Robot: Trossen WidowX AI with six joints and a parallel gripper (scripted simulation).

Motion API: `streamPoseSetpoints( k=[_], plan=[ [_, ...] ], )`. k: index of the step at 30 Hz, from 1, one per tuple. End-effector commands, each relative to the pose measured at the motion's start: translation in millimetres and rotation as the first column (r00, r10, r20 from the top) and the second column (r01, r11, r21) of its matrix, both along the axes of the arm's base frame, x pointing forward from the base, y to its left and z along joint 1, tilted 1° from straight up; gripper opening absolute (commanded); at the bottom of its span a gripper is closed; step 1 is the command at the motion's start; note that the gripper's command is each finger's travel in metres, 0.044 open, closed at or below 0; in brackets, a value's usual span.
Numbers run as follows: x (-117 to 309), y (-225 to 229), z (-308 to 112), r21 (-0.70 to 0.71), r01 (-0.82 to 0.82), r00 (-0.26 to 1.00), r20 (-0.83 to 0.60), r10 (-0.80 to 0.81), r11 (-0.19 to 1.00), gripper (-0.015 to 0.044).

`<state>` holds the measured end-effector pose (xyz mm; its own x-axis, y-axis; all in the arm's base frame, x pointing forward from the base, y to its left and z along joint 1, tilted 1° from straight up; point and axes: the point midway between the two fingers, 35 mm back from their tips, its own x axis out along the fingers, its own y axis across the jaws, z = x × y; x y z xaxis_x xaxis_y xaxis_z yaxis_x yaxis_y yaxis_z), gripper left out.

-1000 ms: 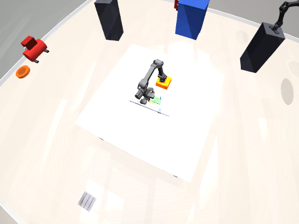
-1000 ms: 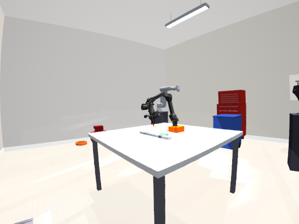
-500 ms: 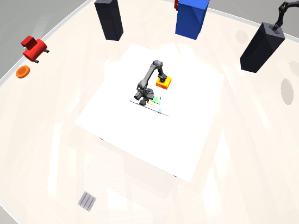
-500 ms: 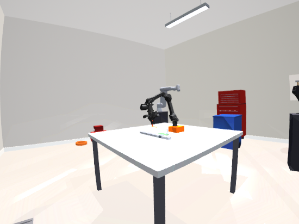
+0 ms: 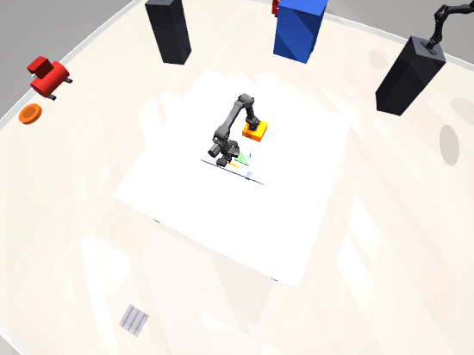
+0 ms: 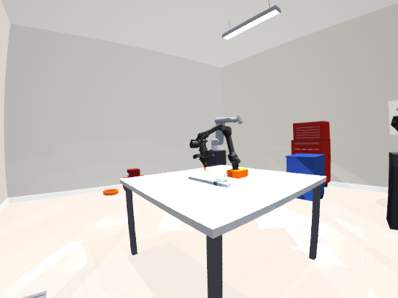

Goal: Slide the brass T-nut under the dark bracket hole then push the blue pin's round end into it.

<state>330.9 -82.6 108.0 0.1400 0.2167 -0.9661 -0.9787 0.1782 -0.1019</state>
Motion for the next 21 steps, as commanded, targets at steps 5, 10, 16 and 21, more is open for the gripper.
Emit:
streamPoseSetpoints(
  k=[5, 10, 16, 21],
  plan=[
    [-2.6, 1.2, -1.1, 0.002, -0.004, 1.000, 0.029, 0.004, 1.000, -0.0150],
    [-3.0, 1.1, -1.6, 0.001, -0.003, 0.999, 0.045, 0.003, 1.000, -0.0150],
    [-3.6, 0.9, -2.2, -0.001, -0.002, 0.998, 0.065, 0.002, 1.000, -0.0150],
    [-4.1, 0.8, -2.7, -0.003, -0.001, 0.997, 0.081, 0.002, 1.000, -0.0150]
  ],
)
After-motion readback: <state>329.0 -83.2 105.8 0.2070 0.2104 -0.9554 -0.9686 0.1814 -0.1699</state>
